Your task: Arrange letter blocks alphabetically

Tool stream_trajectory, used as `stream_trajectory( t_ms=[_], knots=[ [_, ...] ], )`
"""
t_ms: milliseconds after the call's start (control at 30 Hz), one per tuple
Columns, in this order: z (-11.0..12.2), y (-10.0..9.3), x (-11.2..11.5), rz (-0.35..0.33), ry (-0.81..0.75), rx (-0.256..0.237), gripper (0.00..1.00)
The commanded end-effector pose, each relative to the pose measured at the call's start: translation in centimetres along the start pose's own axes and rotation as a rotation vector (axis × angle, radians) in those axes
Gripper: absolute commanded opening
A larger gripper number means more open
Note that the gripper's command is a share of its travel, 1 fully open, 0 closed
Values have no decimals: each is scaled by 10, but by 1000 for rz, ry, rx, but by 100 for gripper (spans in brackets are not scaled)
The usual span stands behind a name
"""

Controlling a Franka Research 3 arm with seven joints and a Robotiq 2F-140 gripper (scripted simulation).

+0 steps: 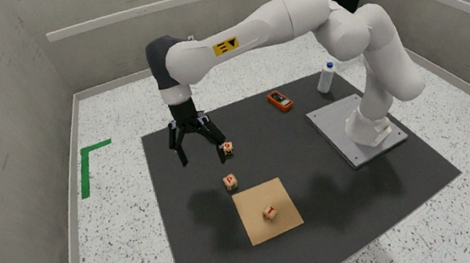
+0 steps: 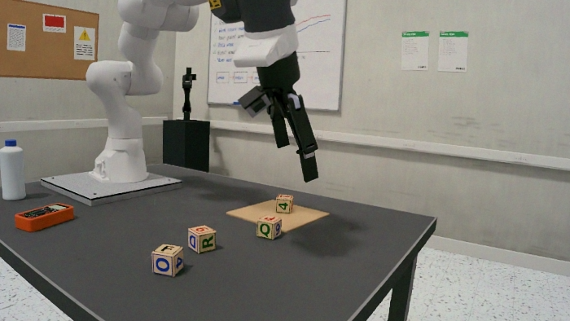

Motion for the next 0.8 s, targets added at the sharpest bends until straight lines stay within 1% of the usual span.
stream_trajectory(
  t_ms=[0,533,600,667,733,767],
  knots=[
    [0,0,0,0,0,0,100],
    [0,0,0,0,0,0,100],
    [2,2,1,8,4,-1,100],
    [17,15,8,55,24,-5,100],
    [47,41,21,150,64,-25,100],
    [56,49,24,179,75,-34,100]
  ],
)
Point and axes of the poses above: the point where the finger pads meet when closed, its own y axis out along the fingers, its own z axis across the jaws, x = y × z, the point moved 9 cm from there along -y, back along the fingers, and after that the axes turned 13 degrees about y, right-handed, at the moved point
